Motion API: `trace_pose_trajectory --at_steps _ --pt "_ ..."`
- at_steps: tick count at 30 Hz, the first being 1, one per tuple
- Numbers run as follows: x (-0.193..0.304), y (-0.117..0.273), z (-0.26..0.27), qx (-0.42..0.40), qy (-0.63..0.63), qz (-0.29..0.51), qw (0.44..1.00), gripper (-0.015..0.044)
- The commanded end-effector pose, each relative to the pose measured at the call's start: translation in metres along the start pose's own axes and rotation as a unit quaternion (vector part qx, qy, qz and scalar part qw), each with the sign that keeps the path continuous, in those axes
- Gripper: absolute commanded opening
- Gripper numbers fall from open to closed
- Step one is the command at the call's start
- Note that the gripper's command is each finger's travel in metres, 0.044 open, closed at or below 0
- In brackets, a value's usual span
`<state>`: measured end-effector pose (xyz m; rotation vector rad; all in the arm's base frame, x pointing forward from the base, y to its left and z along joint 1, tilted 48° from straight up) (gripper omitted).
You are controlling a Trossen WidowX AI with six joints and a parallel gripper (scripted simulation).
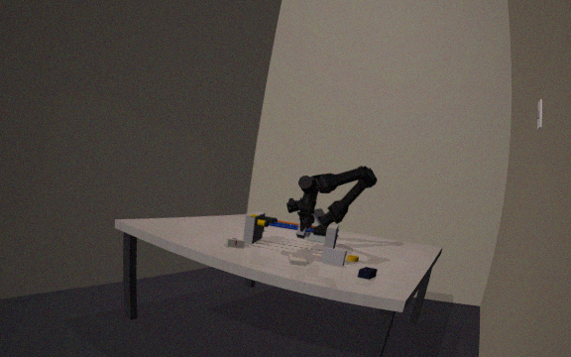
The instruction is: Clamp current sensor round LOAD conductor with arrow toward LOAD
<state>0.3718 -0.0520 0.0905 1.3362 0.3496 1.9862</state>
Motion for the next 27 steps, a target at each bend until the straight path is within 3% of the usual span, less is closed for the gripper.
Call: trace_pose_trajectory --at_steps 1,16,27 --pt "-0.001 -0.001 0.002 0.013 0.0 -0.001 1.0 0.0" --pt "-0.019 -0.003 0.018 0.134 0.003 0.0 0.991 0.0" --pt "-0.02 -0.004 0.02 0.147 0.004 0.001 0.989 0.0"
Point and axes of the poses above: the point midway between the two fingers, 35 mm back from their tips, its own y axis back along the fingers, its own z axis across the jaws, x = y × z, the point moved 7 cm from there along y, back along the fingers, and after that the axes turned 1 degree about y, right-handed, at the moved point
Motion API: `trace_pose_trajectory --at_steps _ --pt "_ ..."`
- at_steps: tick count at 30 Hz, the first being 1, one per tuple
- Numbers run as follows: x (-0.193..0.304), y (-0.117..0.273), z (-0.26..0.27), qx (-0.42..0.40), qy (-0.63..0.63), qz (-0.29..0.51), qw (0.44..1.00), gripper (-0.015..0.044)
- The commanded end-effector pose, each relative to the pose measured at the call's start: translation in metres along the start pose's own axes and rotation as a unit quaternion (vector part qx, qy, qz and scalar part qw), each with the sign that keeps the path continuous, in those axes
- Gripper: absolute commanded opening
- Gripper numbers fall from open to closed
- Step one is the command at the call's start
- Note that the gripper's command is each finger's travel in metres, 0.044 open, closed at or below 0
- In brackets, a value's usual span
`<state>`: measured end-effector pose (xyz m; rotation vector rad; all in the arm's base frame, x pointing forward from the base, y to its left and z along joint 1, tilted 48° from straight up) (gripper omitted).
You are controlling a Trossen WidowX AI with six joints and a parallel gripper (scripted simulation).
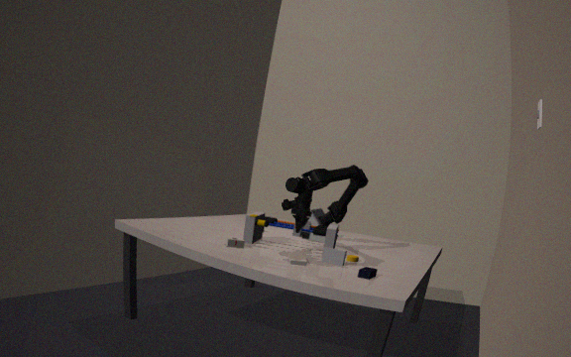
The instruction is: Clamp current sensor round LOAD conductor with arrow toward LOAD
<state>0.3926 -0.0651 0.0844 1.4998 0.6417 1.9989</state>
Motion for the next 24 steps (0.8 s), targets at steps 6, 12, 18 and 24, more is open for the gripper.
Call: trace_pose_trajectory --at_steps 6,12,18,24 --pt "-0.002 -0.002 0.013 0.07 0.002 -0.001 0.998 0.0" --pt "-0.002 -0.002 0.014 0.078 0.003 0.0 0.997 0.0" --pt "-0.002 -0.003 0.014 0.078 0.003 0.0 0.997 0.0" --pt "-0.001 -0.011 0.012 0.075 0.002 0.0 0.997 0.0"
Point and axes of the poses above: the point midway between the two fingers, 35 mm back from their tips, its own y axis back along the fingers, its own z axis across the jaws, x = y × z, the point moved 7 cm from there along y, back along the fingers, and after that the axes turned 1 degree about y, right-handed, at the moved point
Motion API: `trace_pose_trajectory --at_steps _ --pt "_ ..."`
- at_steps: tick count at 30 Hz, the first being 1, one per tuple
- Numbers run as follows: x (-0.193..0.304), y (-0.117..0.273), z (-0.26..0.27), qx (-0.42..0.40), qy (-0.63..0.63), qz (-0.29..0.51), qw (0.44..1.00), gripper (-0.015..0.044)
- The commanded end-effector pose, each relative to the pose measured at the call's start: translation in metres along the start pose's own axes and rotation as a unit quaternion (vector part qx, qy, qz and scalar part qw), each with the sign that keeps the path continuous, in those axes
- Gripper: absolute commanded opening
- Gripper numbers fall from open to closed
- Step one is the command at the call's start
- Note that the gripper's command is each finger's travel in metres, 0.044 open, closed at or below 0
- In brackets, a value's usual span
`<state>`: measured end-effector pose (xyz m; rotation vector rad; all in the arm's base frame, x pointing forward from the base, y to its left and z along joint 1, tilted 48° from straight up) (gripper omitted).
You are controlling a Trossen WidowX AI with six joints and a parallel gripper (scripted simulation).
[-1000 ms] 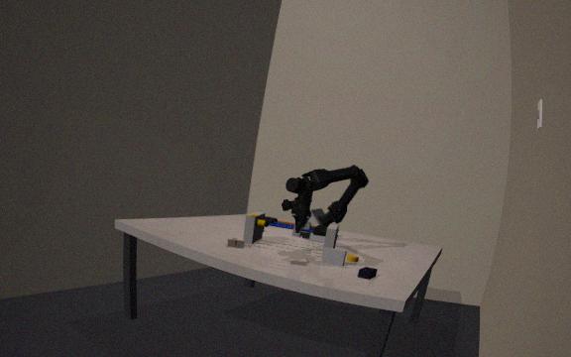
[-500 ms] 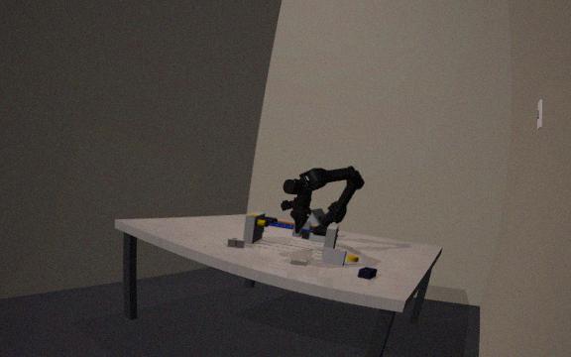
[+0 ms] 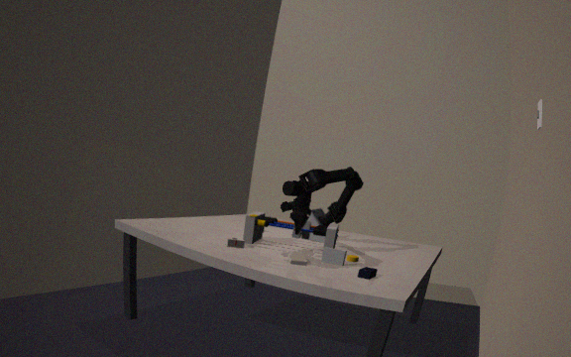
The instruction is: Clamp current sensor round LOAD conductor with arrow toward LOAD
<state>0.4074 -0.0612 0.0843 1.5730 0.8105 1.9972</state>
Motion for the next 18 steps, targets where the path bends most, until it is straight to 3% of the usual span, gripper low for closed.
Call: trace_pose_trajectory --at_steps 1,4,14,18 --pt "0.0001 -0.0078 -0.0015 0.0 -0.004 0.002 1.0 0.0" --pt "0.0006 -0.0113 -0.0018 -0.001 -0.004 0.002 1.0 0.0" --pt "-0.0006 -0.0057 -0.0003 0.0 -0.001 0.0 1.0 0.0263" --pt "-0.0006 -0.0057 -0.0003 0.0 -0.001 0.0 1.0 0.0271"
Point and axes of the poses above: the point midway between the two fingers, 35 mm back from their tips, its own y axis back along the fingers, its own z axis across the jaws, x = y × z, the point moved 7 cm from there along y, back along the fingers, and after that the axes turned 1 degree about y, right-handed, at the moved point
